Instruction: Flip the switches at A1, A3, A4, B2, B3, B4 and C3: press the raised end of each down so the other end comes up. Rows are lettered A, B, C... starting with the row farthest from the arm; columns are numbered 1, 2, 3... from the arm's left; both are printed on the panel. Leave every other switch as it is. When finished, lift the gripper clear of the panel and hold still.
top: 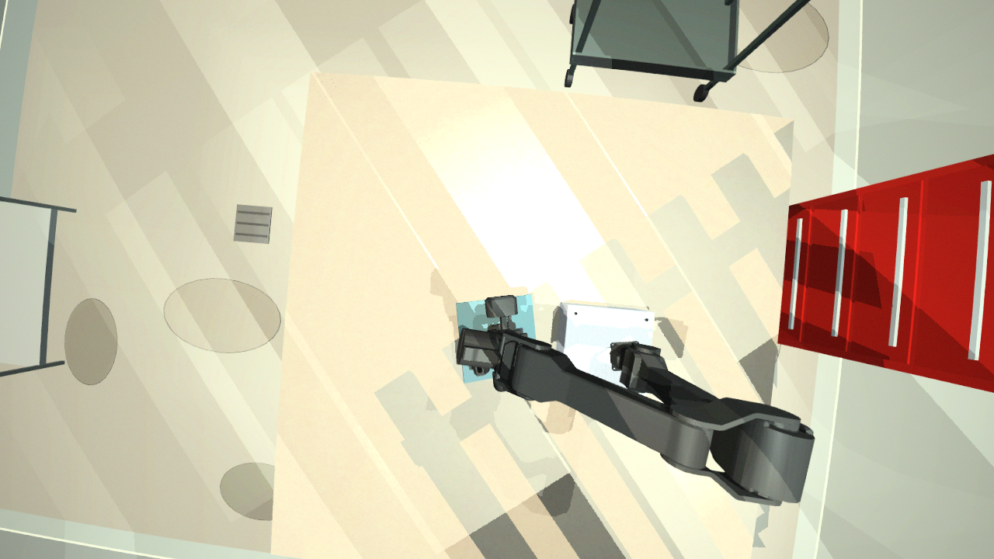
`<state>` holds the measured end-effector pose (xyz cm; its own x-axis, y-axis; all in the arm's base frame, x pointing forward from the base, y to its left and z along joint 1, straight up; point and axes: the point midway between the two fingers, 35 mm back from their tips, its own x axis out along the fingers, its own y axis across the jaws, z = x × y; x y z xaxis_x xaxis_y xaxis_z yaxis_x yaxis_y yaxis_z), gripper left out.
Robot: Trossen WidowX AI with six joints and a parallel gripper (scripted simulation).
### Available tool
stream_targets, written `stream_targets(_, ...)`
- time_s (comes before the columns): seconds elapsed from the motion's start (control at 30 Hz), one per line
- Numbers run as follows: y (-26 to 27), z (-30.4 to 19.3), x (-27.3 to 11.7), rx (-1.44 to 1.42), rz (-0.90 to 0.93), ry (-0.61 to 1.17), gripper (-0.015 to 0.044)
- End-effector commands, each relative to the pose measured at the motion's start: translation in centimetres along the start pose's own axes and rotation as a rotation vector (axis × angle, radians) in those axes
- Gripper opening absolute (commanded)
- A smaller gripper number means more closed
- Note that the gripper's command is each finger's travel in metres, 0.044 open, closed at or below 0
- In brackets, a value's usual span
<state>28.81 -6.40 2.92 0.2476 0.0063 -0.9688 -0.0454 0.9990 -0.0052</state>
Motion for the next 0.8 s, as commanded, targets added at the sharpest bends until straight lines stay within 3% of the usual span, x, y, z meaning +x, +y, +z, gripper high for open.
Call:
stream_targets(0.0, -0.1, 0.0, 0.1, 0.004, -0.004, 0.001, 0.0)
stream_targets(0.6, -0.1, 0.0, 0.3, 0.004, -0.004, 0.001, 0.0)
stream_targets(0.77, -0.1, -0.1, -5.1, 0.004, -0.003, -0.02, 0.0)
